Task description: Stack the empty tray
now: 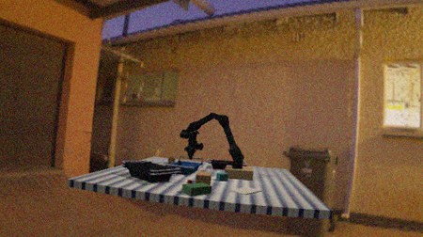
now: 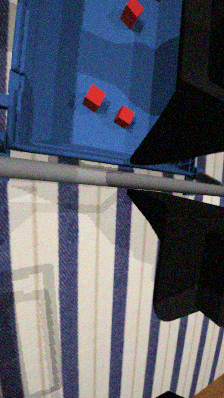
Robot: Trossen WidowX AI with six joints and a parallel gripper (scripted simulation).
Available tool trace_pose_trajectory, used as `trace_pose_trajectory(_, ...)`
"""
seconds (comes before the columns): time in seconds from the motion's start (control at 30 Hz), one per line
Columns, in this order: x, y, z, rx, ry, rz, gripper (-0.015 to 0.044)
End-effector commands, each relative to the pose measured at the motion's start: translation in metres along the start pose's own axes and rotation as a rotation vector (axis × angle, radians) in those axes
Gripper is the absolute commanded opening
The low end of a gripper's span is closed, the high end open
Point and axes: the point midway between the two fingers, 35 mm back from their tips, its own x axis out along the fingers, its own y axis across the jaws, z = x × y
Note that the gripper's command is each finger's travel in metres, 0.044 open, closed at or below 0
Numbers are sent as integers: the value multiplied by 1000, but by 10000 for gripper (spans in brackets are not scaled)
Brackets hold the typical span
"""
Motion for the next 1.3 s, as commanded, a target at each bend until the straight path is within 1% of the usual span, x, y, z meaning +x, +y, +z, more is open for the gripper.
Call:
trace_pose_trajectory(0.0, 5, -21, 0, -14, -9, -24, 88)
trace_pose_trajectory(0.3, 25, -50, 0, -14, -9, -26, 88)
trace_pose_trajectory(0.43, 14, -49, 0, -14, -9, -26, 88)
trace_pose_trajectory(0.63, -19, -45, -1, -14, -9, -26, 88)
trace_pose_trajectory(0.7, -20, -45, 0, -14, -9, -26, 88)
trace_pose_trajectory(0.73, -14, -47, -1, -18, -5, -31, 88)
trace_pose_trajectory(1.27, -14, -47, -1, -18, -5, -31, 88)
